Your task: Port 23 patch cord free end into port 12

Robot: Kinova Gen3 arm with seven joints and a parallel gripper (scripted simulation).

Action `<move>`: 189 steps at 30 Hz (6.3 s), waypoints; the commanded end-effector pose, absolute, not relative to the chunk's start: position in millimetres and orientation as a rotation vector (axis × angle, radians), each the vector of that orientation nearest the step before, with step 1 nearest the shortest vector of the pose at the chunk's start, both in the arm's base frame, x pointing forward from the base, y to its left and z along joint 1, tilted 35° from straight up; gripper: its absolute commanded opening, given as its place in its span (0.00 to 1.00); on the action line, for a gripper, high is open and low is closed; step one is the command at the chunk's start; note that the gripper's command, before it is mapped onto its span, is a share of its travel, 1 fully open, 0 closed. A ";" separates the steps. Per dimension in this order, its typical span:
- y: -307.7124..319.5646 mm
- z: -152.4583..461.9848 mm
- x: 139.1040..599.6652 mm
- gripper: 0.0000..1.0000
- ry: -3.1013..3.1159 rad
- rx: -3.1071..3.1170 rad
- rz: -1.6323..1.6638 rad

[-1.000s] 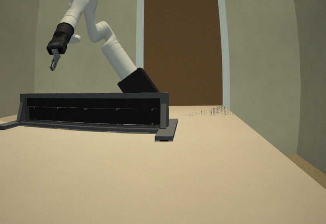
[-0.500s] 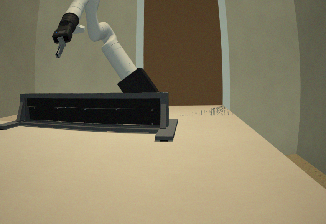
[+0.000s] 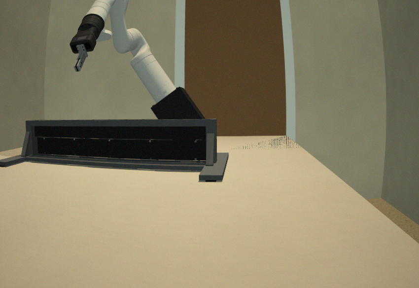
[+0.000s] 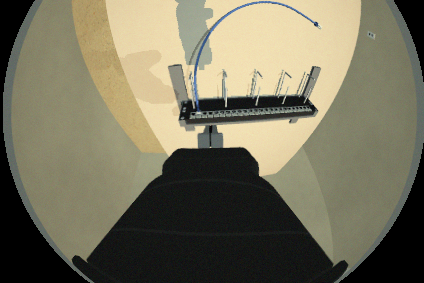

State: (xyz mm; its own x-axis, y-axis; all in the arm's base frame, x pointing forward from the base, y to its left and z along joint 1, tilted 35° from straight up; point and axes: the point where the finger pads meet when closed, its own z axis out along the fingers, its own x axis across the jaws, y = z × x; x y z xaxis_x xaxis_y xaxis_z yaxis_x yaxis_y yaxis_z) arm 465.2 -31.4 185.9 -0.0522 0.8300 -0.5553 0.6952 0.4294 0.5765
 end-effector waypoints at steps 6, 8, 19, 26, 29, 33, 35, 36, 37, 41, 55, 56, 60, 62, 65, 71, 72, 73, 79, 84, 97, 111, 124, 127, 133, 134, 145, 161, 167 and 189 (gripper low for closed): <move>-25.2 177.9 479.4 0.00 1.701 1.398 0.233; -21.5 172.9 484.7 0.00 1.659 1.440 0.255; 13.1 114.1 505.6 0.00 1.295 1.792 0.415; 34.9 67.6 497.4 0.00 1.054 2.000 0.472; 48.4 37.0 484.8 0.00 0.897 2.120 0.485; 63.1 3.0 464.8 0.00 0.718 2.240 0.479; 70.7 -14.4 452.1 0.00 0.624 2.295 0.468; 74.6 -23.1 445.1 0.00 0.576 2.322 0.460; 77.9 -30.4 438.9 0.00 0.535 2.343 0.452; 87.1 -49.9 420.3 0.00 0.421 2.397 0.426; 132.2 -126.4 313.4 0.00 -0.095 2.540 0.222; 132.2 -126.4 313.4 0.00 -0.095 2.540 0.222; 136.3 -133.1 297.9 0.00 -0.155 2.542 0.189; 136.8 -134.5 293.7 0.00 -0.169 2.541 0.180; 136.6 -135.2 291.1 0.00 -0.178 2.540 0.175; 136.0 -134.9 290.6 0.00 -0.178 2.538 0.173; 136.0 -134.9 290.6 0.00 -0.178 2.538 0.173; 136.0 -134.9 290.6 0.00 -0.178 2.538 0.173; 135.0 -133.9 290.2 0.00 -0.174 2.534 0.172; 134.6 -133.4 289.9 0.00 -0.171 2.532 0.172; 134.8 -132.7 289.4 0.00 -0.165 2.532 0.170; 135.5 -132.4 289.2 0.00 -0.158 2.532 0.169; 136.0 -132.0 289.6 0.00 -0.153 2.534 0.169; 139.8 -133.5 291.4 0.00 -0.151 2.537 0.171; 143.3 -136.6 291.1 0.00 -0.152 2.535 0.169; 142.7 -136.5 290.7 0.00 -0.152 2.534 0.168; 140.7 -137.9 293.4 0.73 -0.173 2.537 0.181; 141.0 -138.5 292.5 0.73 -0.171 2.538 0.177; 141.2 -138.6 292.2 0.73 -0.170 2.539 0.175; 138.3 -143.3 292.3 0.73 -0.170 2.539 0.174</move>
State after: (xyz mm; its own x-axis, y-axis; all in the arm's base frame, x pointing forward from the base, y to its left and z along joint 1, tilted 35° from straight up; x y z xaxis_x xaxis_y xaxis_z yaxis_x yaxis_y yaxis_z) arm 291.5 140.8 -140.6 0.9844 -0.0784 0.1576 -0.1532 -0.8221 0.5484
